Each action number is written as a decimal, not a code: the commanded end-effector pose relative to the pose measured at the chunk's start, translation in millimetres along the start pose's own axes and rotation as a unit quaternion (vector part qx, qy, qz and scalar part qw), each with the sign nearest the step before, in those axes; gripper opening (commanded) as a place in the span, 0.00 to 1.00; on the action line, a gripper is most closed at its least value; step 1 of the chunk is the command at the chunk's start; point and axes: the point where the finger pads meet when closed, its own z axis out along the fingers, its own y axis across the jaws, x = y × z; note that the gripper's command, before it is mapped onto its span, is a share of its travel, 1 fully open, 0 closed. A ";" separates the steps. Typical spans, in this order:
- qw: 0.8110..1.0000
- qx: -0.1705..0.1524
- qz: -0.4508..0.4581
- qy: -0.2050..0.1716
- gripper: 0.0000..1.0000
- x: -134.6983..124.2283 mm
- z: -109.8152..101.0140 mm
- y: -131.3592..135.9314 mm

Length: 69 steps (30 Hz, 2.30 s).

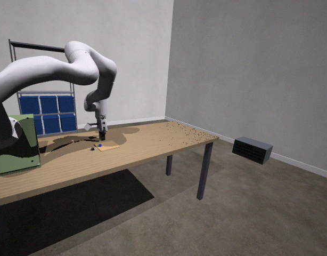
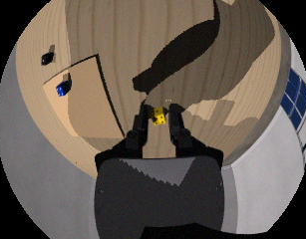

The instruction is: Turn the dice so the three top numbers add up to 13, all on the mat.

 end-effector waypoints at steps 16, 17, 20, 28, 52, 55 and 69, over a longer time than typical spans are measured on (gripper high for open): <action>1.000 0.000 0.000 -0.001 0.31 -0.8 -0.8 0.1; 1.000 0.000 0.000 -0.001 0.31 -0.8 -0.8 0.1; 1.000 0.000 0.000 -0.001 0.31 -0.8 -0.8 0.1; 1.000 0.000 0.000 -0.001 0.31 -0.8 -0.8 0.1; 1.000 0.000 0.000 -0.001 0.11 -0.8 -0.8 0.1; 1.000 0.000 0.000 -0.001 0.11 -0.8 -0.8 0.1; 1.000 0.000 0.000 -0.001 0.11 -0.8 -2.4 0.1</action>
